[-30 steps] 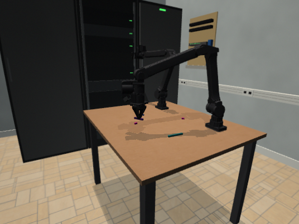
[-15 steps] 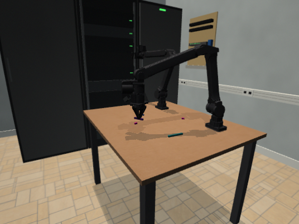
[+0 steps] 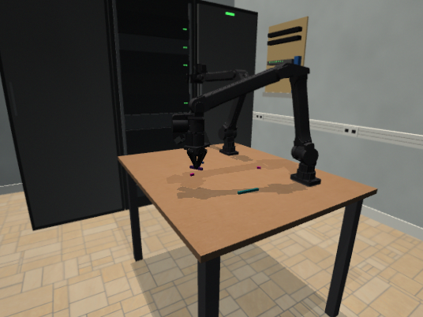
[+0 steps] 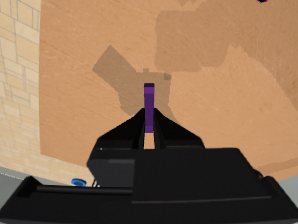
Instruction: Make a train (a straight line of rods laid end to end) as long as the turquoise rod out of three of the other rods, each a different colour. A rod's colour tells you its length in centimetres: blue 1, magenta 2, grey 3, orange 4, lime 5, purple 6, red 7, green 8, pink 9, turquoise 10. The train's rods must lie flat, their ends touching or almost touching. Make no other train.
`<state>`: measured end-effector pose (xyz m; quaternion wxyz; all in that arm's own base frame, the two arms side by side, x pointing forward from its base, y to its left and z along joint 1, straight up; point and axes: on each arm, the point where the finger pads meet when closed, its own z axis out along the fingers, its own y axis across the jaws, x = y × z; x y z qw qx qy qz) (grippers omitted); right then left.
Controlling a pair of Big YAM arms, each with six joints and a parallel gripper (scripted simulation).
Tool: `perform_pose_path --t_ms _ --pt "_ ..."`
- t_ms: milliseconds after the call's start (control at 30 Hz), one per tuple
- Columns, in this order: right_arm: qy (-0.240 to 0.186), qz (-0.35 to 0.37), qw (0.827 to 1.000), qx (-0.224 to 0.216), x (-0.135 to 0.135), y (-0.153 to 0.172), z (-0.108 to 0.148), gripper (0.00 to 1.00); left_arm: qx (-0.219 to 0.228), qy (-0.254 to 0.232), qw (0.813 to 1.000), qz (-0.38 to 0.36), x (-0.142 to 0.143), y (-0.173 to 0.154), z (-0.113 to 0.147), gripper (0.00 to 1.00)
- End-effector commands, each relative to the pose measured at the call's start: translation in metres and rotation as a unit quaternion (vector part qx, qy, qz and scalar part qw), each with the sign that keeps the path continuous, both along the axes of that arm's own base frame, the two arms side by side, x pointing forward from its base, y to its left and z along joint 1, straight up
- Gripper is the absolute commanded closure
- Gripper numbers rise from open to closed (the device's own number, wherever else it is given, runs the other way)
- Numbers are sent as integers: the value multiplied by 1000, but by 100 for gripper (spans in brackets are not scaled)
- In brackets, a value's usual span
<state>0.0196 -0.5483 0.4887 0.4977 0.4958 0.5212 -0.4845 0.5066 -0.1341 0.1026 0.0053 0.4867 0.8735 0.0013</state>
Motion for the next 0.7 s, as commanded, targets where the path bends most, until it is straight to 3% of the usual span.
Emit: perform_pose_path --t_ms 0,233,267,400,467,667 --pt "-6 -9 1000 -17 -9 4 12 0 4 13 1000 -5 -4 -4 -12 96" --pt "-6 -9 1000 -17 -9 4 12 0 3 11 1000 -3 -3 -8 -10 96" --pt "-6 -9 1000 -17 -9 4 12 0 -2 -7 1000 -3 12 -17 7 96" --pt "-6 -9 1000 -17 -9 4 12 0 -4 -10 1000 -14 11 -71 11 96" --pt "-6 -9 1000 -17 -9 4 12 0 -4 -10 1000 -14 11 -71 11 96" --pt "-6 -9 1000 -17 -9 4 12 0 -6 -9 999 -35 -11 -170 14 96"
